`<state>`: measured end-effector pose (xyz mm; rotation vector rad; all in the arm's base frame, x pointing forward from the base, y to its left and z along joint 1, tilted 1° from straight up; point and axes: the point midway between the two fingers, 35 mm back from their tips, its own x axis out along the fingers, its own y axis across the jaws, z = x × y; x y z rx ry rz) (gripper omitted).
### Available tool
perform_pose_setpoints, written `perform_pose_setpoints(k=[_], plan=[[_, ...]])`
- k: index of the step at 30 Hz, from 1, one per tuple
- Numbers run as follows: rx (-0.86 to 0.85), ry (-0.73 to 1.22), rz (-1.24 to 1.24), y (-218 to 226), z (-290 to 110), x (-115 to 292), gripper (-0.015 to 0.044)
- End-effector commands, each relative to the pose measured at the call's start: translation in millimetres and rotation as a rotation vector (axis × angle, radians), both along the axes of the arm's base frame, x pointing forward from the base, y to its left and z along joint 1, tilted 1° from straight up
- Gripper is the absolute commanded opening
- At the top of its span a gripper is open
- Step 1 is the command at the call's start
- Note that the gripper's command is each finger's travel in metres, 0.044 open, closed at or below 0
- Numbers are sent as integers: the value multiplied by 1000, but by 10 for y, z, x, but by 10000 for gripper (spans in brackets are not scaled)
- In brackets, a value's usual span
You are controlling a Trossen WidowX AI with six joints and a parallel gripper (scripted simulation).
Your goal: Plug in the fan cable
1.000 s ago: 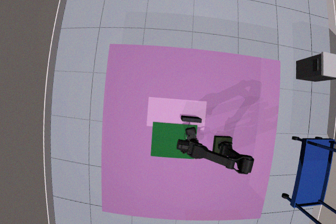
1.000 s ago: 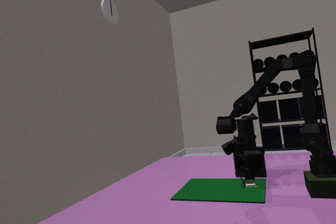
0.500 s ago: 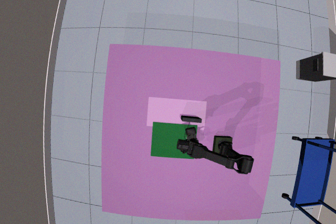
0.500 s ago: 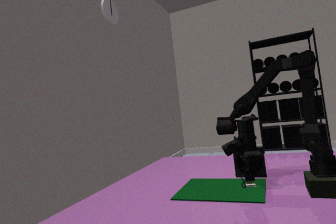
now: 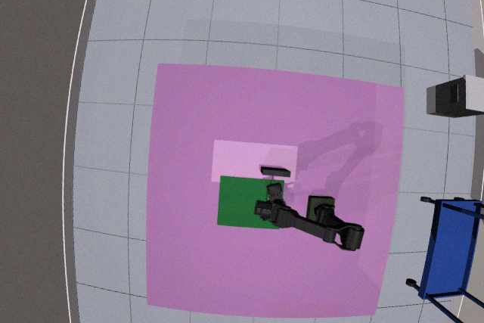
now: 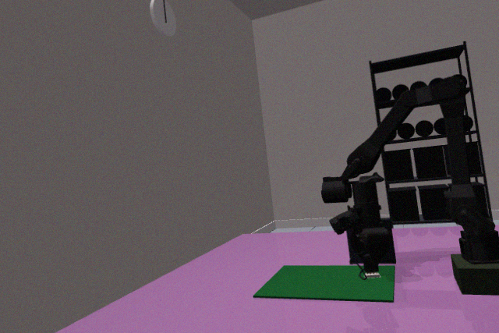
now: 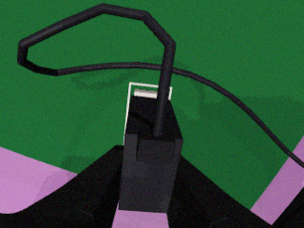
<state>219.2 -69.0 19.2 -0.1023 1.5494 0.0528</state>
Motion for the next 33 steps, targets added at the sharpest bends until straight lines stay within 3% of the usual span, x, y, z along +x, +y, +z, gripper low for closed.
perform_pose_setpoints(k=[1, 12, 22, 25, 29, 33], plan=[[4, 1, -1, 7, -40, -7, 0], [4, 1, -1, 5, -109, -6, 0], [2, 0, -1, 0, -74, -1, 260], [2, 0, -1, 0, -45, 2, 260], [4, 1, -1, 13, 445, -7, 260], [4, 1, -1, 15, 476, -11, 260]])
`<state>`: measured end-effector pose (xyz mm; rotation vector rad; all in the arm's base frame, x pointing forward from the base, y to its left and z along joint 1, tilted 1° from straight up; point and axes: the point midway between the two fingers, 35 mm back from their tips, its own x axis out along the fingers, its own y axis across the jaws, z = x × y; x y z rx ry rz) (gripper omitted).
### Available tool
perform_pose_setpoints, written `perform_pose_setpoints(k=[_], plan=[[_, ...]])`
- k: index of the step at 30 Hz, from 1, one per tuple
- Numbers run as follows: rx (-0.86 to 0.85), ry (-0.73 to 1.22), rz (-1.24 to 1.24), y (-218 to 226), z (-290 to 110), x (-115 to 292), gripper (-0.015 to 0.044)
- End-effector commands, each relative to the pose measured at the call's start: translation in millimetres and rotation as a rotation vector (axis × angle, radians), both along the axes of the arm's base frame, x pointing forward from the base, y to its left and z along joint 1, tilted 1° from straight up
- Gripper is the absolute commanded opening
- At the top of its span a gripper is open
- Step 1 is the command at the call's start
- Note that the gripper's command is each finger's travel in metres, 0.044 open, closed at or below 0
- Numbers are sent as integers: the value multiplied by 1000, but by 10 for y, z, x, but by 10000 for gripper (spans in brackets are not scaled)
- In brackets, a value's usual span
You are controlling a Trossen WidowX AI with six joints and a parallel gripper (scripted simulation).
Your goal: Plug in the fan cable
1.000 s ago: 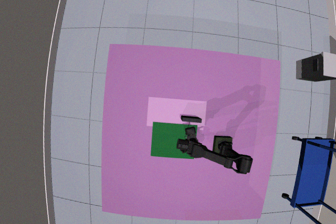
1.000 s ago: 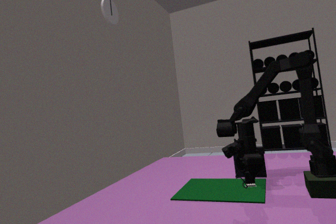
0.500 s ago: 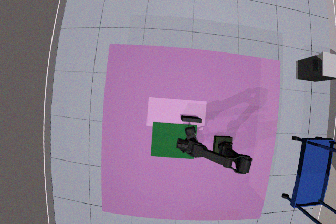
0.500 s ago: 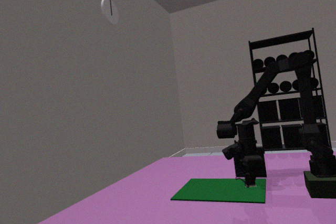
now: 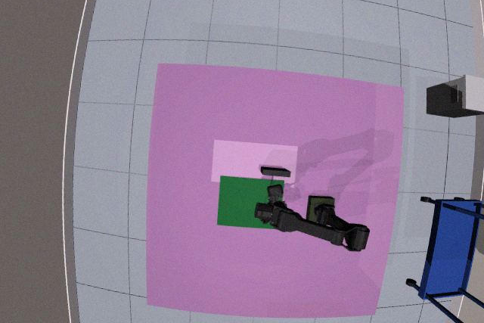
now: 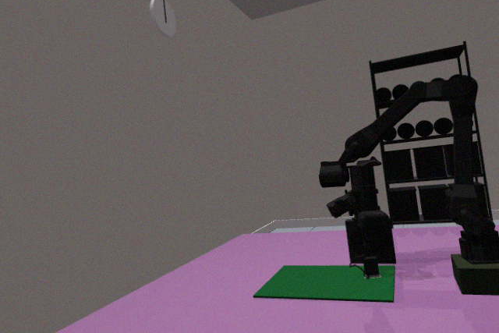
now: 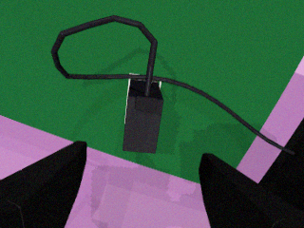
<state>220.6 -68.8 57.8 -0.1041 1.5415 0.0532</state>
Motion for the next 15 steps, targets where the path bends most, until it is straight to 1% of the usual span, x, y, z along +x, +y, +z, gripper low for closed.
perform_pose_setpoints(k=[1, 5, 10, 15], plan=[[5, 9, -2, 13, 90, -26, 260], [5, 9, -2, 68, 104, -80, 260], [9, 12, -2, 421, 144, -524, 260], [10, 15, -2, 645, 73, -984, 260]])
